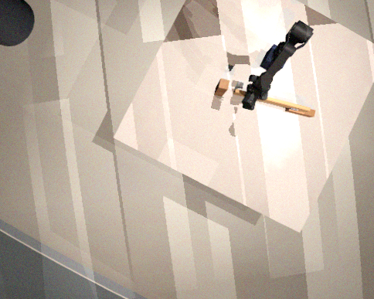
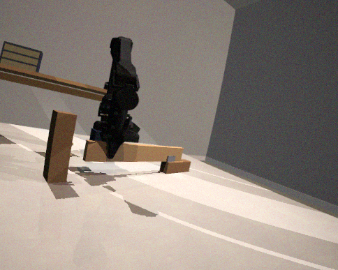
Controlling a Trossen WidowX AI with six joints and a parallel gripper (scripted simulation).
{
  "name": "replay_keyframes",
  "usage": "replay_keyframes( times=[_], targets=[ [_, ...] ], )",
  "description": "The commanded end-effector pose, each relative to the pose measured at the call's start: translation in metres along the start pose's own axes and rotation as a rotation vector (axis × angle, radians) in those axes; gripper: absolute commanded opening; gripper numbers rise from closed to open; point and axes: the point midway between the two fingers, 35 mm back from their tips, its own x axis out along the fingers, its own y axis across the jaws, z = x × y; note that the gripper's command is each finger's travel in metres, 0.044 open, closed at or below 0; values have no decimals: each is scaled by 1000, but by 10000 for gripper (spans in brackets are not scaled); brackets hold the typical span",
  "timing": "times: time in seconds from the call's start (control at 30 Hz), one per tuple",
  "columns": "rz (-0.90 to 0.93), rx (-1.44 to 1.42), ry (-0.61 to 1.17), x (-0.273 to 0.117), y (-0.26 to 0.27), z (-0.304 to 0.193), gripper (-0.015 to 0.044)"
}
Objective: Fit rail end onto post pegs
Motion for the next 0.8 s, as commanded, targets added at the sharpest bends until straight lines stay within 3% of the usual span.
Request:
replay_keyframes(
  times=[0.0, 0.77],
  targets=[
    [-2, -3, 4, 0, -1, -2, 0],
    [-2, -2, 4, -1, -1, -9, 0]
  ],
)
